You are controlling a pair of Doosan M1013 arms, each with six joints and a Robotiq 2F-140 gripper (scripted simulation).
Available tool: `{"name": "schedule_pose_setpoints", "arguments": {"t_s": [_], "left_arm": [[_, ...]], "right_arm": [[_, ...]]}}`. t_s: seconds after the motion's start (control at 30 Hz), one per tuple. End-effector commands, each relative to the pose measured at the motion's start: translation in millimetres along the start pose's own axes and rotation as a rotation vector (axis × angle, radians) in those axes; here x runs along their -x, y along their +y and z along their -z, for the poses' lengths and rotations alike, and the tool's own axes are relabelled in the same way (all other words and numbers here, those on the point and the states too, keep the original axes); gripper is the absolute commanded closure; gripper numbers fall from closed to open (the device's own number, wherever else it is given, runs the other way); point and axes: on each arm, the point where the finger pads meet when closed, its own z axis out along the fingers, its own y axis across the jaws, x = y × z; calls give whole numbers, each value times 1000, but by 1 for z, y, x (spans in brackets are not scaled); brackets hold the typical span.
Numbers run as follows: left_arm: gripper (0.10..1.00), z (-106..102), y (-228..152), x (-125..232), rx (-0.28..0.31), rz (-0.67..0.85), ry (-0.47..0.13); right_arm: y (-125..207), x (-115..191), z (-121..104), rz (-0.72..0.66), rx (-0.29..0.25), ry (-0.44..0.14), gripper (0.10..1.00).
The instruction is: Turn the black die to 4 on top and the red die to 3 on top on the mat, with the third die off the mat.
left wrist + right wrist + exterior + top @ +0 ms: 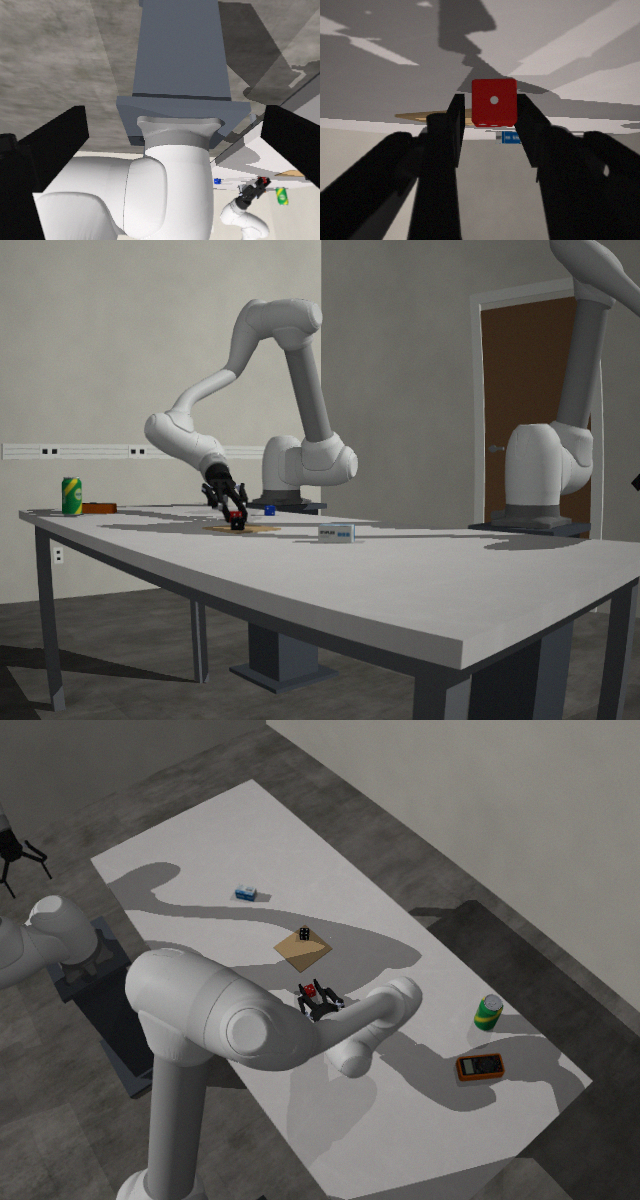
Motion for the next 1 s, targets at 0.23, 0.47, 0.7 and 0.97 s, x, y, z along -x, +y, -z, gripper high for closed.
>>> {"name": "schedule_pose_setpoints", "arguments": {"t_s": [0.23, 0.47, 0.7, 0.97], "left_arm": [[98, 0, 0, 0, 0, 0, 1], [98, 0, 0, 0, 0, 0, 1], [98, 0, 0, 0, 0, 0, 1], [98, 0, 0, 0, 0, 0, 1]], "right_arm": [[0, 1, 0, 1, 0, -1, 747], [0, 1, 0, 1, 0, -1, 747], [0, 1, 8, 1, 0, -1, 747], [0, 1, 29, 1, 0, -1, 747]]}}
